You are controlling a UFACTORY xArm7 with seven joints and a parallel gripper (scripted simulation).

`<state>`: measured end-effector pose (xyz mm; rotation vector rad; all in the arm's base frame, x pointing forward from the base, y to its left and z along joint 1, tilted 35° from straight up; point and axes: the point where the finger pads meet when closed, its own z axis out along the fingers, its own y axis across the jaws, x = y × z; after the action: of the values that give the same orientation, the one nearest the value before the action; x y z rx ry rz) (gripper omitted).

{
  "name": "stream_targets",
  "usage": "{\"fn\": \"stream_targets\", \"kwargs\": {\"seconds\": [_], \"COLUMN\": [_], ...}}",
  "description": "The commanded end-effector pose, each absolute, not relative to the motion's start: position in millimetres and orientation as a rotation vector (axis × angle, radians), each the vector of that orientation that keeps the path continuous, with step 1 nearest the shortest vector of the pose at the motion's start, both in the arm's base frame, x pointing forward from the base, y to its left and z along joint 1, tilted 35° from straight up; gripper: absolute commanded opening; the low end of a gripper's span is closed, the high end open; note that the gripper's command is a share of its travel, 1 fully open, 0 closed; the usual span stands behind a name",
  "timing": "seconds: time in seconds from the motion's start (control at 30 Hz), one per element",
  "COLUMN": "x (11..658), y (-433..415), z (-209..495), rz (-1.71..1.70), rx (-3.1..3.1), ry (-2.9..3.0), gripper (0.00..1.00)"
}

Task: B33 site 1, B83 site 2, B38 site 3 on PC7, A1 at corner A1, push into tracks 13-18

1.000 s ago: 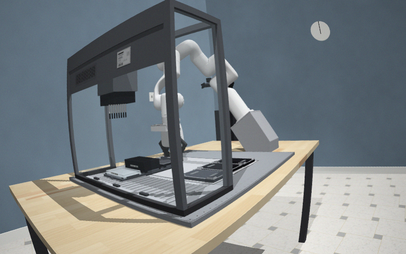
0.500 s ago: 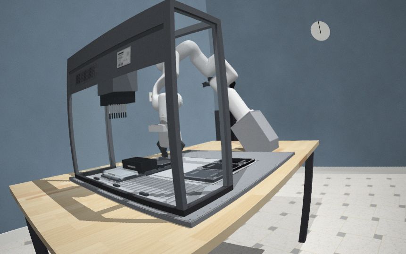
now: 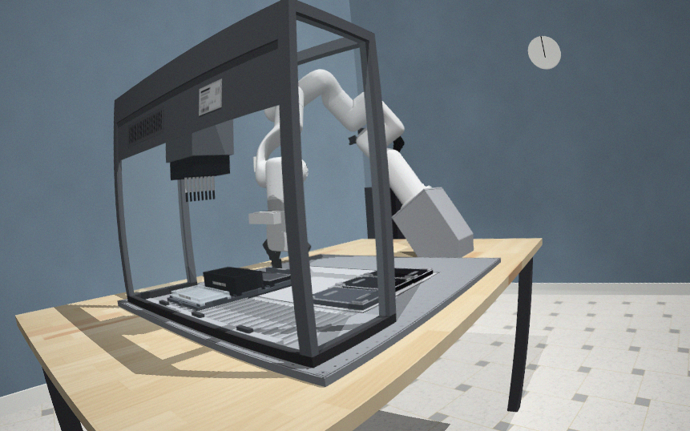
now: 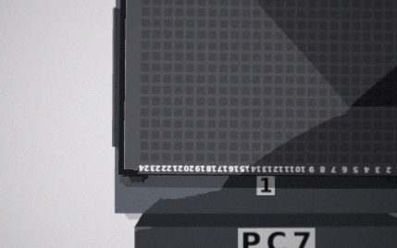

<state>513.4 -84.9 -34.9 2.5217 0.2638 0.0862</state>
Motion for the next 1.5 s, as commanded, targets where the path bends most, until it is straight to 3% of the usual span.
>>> {"fn": "stream_targets", "kwargs": {"seconds": [0.0, 1.47], "x": [518, 545], "y": [-82, -77], "z": [-34, -34], "rz": [0.092, 0.092], "rx": [2.523, 2.523], "ry": [0.266, 0.266], "gripper": [0.82, 0.82]}}
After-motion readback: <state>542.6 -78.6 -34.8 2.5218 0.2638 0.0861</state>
